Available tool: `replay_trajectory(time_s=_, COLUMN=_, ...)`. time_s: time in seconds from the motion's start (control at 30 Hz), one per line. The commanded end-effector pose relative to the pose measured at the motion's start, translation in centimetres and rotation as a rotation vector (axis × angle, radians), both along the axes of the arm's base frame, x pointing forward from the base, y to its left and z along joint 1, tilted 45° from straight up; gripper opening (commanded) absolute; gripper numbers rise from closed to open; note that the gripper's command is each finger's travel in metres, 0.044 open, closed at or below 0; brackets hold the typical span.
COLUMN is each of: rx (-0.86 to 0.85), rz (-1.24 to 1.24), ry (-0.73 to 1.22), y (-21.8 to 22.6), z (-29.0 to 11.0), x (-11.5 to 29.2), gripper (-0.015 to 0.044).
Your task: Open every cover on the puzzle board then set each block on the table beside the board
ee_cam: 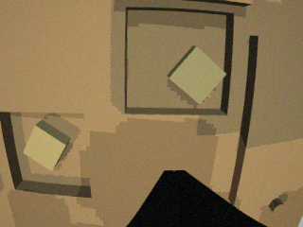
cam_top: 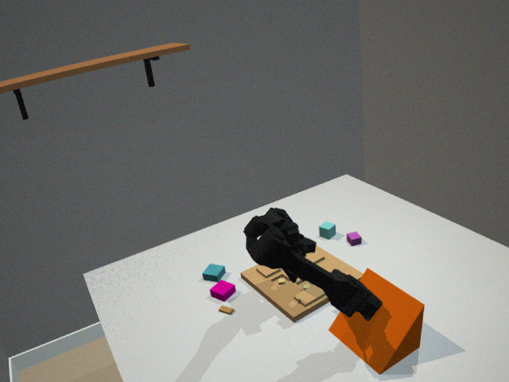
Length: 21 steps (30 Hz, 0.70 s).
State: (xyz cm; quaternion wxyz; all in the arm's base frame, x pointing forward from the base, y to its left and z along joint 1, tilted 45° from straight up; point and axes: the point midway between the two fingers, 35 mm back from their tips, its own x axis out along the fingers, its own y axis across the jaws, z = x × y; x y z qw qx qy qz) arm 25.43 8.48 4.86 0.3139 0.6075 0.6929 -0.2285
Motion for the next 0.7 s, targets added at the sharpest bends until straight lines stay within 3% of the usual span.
replay_trajectory(time_s=0.0, rx=0.005, rz=0.001, ry=0.011, y=0.5, z=-0.4, x=-0.3, gripper=0.0)
replay_trajectory(time_s=0.67, rx=0.008, rz=0.001, ry=0.012, y=1.9, z=-1.7, x=-0.6, gripper=0.0)
